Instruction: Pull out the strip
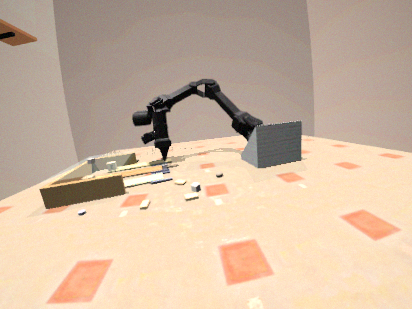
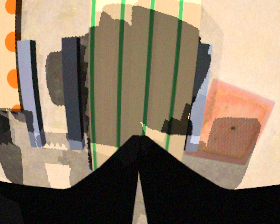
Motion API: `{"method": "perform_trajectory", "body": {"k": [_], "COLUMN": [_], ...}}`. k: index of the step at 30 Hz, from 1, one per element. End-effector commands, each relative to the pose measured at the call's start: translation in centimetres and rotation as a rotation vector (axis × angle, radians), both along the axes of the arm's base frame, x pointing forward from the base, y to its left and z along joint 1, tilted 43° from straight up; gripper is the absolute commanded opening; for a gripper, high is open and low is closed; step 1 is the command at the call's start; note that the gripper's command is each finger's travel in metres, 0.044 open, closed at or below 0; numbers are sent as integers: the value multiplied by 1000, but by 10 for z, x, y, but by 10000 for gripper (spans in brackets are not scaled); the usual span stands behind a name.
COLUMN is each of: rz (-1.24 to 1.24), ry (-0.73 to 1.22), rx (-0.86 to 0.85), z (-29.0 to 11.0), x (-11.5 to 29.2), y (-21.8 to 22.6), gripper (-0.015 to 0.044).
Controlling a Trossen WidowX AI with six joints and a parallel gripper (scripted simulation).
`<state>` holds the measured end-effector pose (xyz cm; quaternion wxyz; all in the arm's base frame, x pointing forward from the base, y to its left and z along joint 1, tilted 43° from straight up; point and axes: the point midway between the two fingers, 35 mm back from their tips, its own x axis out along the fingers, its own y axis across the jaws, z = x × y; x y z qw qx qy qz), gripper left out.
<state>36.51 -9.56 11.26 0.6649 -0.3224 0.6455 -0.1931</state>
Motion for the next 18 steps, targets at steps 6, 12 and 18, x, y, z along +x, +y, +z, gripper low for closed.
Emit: {"method": "perform_trajectory", "body": {"k": [6,12,18], "rz": [-12,-12,-12], "ry": [18,19,19], "rx": [0,0,0], "z": [-4,-4,-3], "x": [-16,-26,-35], "y": [-7,-9,-11], "gripper": [0,0,0]}}
